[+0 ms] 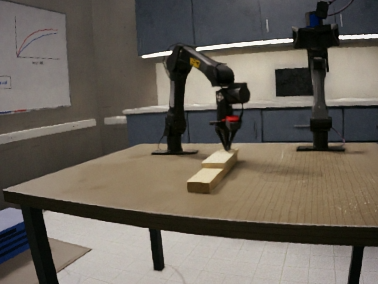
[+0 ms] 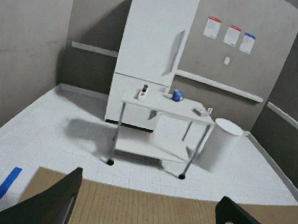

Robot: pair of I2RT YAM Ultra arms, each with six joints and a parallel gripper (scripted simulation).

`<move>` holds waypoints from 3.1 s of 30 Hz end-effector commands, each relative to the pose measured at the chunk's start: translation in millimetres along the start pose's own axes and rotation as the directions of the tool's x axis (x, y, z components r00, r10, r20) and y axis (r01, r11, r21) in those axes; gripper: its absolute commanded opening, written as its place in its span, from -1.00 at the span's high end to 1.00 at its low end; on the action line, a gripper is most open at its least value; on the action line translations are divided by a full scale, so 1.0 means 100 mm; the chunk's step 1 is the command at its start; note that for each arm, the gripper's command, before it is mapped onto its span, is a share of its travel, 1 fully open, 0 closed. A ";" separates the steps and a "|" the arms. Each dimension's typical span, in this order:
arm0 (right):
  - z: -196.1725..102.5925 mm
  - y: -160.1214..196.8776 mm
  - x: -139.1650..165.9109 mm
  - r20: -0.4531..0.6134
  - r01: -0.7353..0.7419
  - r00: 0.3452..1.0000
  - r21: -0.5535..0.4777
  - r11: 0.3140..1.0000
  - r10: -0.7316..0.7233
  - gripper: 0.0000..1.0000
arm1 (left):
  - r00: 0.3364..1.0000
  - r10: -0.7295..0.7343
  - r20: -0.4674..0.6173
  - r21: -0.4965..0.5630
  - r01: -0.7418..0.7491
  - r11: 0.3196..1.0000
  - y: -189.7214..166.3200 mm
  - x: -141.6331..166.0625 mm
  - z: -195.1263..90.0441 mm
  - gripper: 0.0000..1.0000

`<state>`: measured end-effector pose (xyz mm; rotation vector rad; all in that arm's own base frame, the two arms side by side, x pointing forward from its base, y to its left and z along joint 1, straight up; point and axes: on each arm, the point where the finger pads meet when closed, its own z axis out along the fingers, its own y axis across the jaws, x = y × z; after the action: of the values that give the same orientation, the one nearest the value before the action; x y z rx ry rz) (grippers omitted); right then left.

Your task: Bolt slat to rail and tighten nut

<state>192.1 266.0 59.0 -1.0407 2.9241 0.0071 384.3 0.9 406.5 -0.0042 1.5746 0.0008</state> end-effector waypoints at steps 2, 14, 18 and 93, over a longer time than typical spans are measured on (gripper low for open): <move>0.05 0.05 0.12 -0.042 -0.120 0.992 -0.012 0.993 0.119 0.75 | 1.000 0.002 0.016 0.003 -0.002 1.000 0.00 -0.05 -0.04 -1.00; 0.05 0.05 0.12 -0.043 -0.314 0.949 -0.003 0.949 0.313 0.75 | 1.000 0.002 0.016 0.003 -0.002 1.000 0.00 -0.05 -0.04 -1.00; 0.05 0.05 0.12 -0.043 -0.388 0.921 0.000 0.921 0.388 0.75 | 1.000 0.002 0.016 0.003 -0.002 1.000 0.00 -0.05 -0.04 -1.00; 0.05 0.04 0.12 -0.004 -0.995 -0.093 0.038 -0.093 0.996 0.75 | 1.000 0.002 0.016 0.003 -0.002 1.000 0.00 -0.05 -0.04 -1.00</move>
<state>190.9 263.3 58.8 1.4147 2.7778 0.0288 384.3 0.9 406.5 -0.0042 1.5746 0.0008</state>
